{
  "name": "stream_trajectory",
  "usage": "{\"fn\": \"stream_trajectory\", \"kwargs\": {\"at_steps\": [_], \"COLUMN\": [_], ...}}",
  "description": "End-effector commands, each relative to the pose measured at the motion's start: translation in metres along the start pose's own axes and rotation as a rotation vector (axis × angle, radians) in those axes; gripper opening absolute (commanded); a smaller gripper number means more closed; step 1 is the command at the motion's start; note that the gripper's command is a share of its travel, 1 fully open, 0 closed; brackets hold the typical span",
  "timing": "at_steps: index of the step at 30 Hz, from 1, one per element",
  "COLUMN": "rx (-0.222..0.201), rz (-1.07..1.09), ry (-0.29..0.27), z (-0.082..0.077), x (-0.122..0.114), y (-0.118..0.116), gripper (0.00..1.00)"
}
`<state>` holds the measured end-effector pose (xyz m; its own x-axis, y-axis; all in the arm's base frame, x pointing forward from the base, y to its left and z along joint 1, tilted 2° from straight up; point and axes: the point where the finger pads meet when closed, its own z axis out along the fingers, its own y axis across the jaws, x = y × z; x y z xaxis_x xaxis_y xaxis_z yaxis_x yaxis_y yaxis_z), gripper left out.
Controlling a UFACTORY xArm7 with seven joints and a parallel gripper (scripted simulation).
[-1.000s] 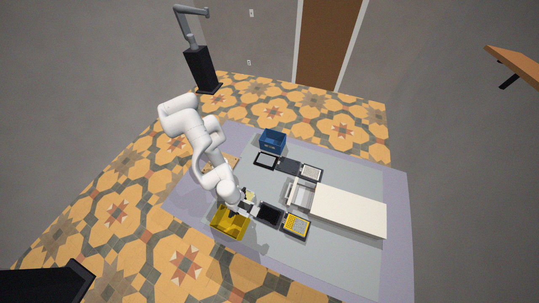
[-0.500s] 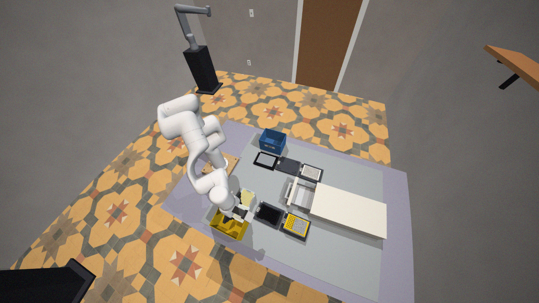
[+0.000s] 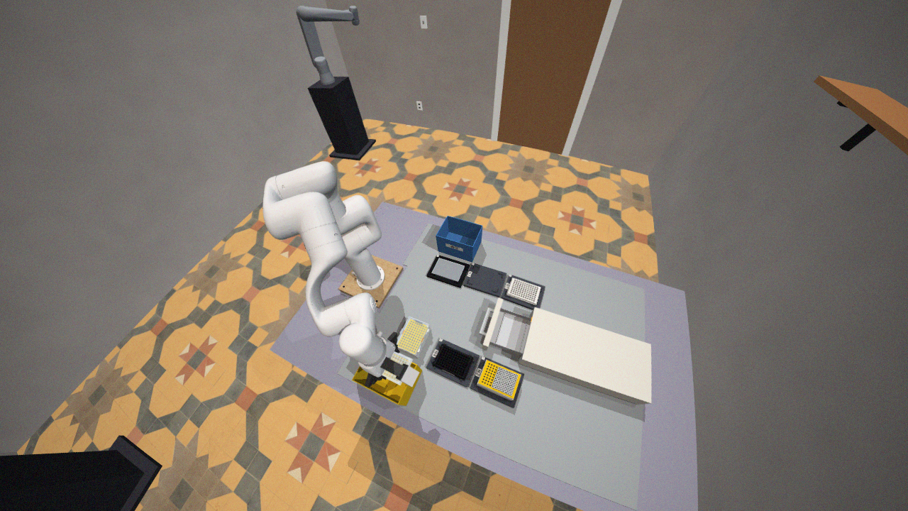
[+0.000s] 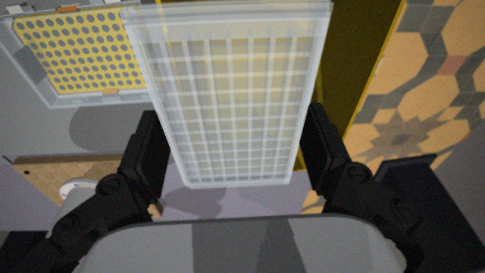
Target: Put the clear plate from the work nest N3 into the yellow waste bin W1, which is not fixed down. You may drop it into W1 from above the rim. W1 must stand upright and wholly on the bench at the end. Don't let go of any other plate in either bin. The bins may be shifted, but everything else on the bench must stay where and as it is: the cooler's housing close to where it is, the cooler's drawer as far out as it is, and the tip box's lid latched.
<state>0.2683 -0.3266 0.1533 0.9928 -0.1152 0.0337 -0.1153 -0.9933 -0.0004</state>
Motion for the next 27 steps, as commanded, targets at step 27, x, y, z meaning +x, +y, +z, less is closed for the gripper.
{"fn": "stream_trajectory", "kwargs": {"at_steps": [27], "rx": [-0.002], "rz": [-0.001], "ry": [0.003], "z": [-0.001], "x": [-0.009], "y": [0.03], "gripper": [0.0]}}
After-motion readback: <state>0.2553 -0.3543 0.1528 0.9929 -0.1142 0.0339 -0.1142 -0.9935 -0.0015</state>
